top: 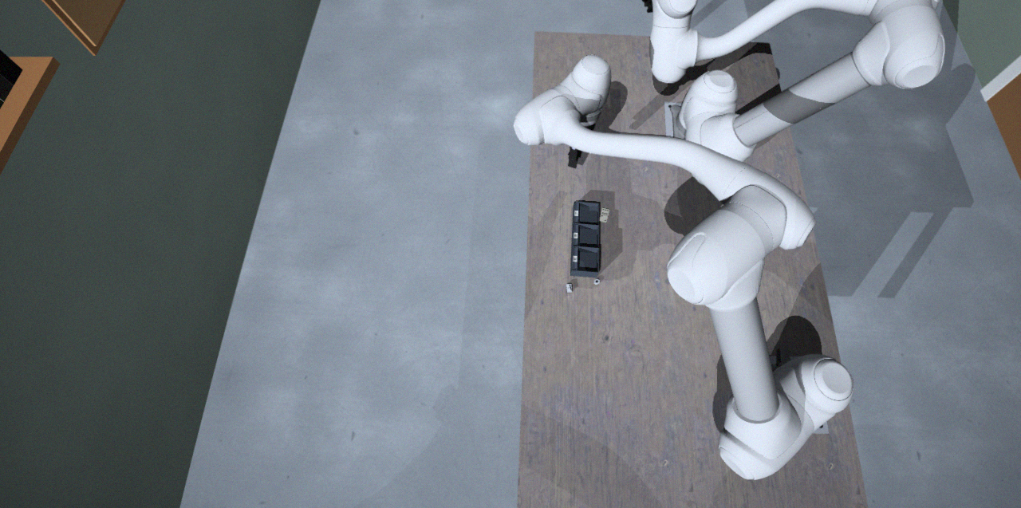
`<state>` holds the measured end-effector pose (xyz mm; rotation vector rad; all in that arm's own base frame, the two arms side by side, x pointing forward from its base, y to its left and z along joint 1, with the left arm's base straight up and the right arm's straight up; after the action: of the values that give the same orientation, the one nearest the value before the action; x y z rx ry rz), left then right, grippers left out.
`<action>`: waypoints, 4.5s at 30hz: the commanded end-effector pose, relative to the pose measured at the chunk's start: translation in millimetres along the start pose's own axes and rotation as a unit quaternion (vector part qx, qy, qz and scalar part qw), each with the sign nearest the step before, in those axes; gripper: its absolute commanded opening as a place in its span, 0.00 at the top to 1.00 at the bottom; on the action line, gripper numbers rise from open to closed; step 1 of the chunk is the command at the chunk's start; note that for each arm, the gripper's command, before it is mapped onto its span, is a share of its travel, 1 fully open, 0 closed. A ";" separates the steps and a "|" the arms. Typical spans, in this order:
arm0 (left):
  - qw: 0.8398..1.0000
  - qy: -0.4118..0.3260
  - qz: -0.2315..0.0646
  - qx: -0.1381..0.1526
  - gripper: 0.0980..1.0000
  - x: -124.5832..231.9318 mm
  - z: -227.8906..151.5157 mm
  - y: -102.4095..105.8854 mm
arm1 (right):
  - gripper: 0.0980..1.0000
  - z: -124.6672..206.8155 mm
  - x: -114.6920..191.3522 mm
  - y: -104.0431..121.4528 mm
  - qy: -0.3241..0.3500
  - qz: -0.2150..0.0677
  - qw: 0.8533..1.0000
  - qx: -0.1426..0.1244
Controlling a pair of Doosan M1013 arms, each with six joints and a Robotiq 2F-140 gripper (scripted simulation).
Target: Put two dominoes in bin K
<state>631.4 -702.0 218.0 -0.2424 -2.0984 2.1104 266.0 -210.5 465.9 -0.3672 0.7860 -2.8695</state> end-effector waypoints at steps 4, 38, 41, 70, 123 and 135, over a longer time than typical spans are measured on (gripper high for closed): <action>1.000 -0.002 -0.003 -0.004 0.75 -21.5 58.9 19.7 | 0.00 0.3 1.3 0.4 -0.002 0.001 1.000 0.002; 1.000 -0.004 -0.001 -0.002 0.75 -68.2 174.0 55.6 | 0.00 0.3 1.3 0.4 -0.002 0.001 1.000 0.002; 1.000 -0.004 0.000 -0.002 0.75 -68.4 173.9 55.3 | 0.00 0.3 1.3 0.4 -0.002 0.001 1.000 0.002; 1.000 -0.003 0.000 -0.001 0.75 -69.9 170.3 54.2 | 0.00 0.3 1.3 0.4 -0.002 0.001 1.000 0.002; 1.000 -0.003 0.000 -0.001 0.75 -69.9 170.2 54.2 | 0.00 0.3 1.3 0.4 -0.002 0.001 1.000 0.002; 1.000 -0.002 -0.002 -0.003 0.75 -69.3 169.6 93.2 | 0.00 0.3 1.3 0.4 -0.002 0.001 1.000 0.002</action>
<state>657.9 -885.2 142.1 -0.2338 -2.1032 2.1009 266.0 -210.5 465.9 -0.3672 0.7860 -2.8695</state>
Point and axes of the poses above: on each arm, the point where the finger pads meet when closed, its own y axis out along the fingers, its own z axis across the jaws, x = y × z, the point moved 6 cm from there along -y, back along the fingers, and after that the axes turned 7 degrees about -y, right-handed, at the moved point
